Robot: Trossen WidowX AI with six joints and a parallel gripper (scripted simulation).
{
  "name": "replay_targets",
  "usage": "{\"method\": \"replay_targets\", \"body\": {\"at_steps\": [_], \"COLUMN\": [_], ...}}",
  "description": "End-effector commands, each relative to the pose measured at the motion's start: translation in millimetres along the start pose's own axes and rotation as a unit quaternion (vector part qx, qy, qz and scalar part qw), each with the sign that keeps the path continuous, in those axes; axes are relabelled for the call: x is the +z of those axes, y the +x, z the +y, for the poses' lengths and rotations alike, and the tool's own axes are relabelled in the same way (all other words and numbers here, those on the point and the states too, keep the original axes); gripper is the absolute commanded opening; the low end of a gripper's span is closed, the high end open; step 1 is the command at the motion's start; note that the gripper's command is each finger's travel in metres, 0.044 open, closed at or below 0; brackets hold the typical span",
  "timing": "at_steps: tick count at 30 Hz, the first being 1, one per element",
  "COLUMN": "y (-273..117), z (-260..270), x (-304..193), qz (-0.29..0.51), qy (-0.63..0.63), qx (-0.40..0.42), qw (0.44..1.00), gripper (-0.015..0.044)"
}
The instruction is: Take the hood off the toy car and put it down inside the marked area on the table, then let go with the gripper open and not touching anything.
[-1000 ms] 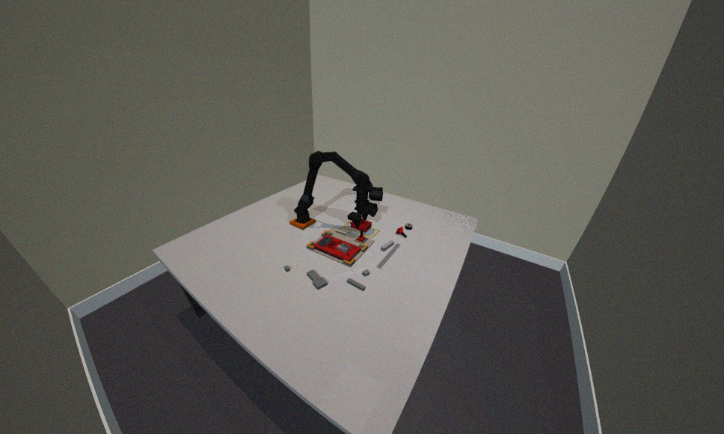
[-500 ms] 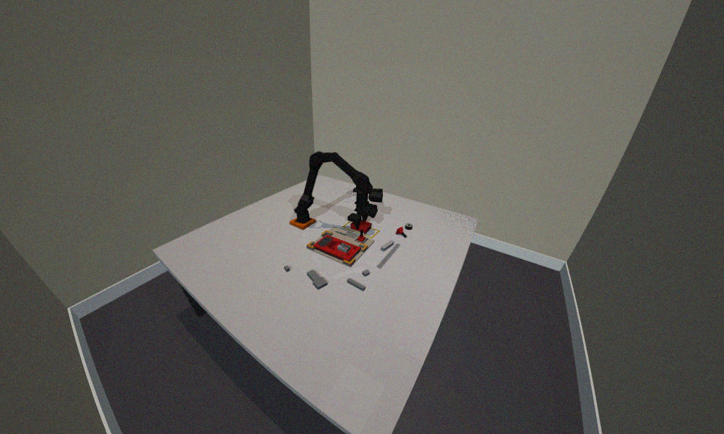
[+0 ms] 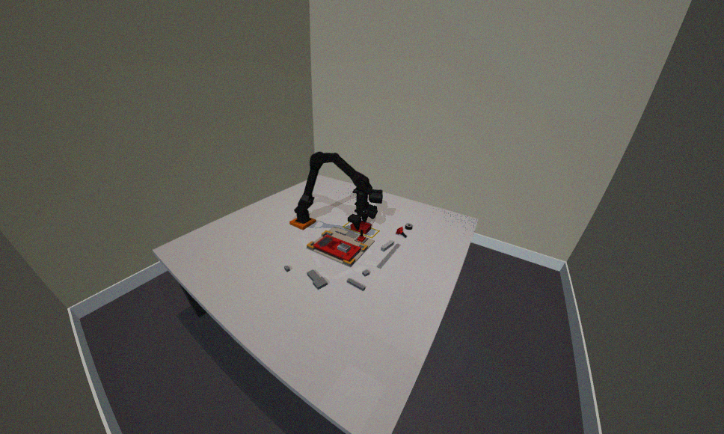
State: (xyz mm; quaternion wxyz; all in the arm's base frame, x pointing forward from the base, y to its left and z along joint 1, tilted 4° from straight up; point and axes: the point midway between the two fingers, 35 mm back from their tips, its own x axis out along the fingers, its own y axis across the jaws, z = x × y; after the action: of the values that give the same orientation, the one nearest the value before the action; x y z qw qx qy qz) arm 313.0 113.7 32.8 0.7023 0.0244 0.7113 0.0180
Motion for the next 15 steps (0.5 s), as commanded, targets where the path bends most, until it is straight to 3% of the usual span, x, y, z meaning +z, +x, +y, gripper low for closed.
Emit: {"method": "replay_targets", "body": {"at_steps": [1, 12, 15], "y": [-0.4, -0.4, -14.0], "z": [0.0, 0.0, 0.4], "x": [0.1, 0.1, 1.6], "qz": [0.0, 0.0, 0.0], "qy": [0.0, 0.0, 0.0], "qx": [0.0, 0.0, 0.0], "qw": [1.0, 1.0, 1.0], "gripper": [0.0131, 0.042, 0.044]}}
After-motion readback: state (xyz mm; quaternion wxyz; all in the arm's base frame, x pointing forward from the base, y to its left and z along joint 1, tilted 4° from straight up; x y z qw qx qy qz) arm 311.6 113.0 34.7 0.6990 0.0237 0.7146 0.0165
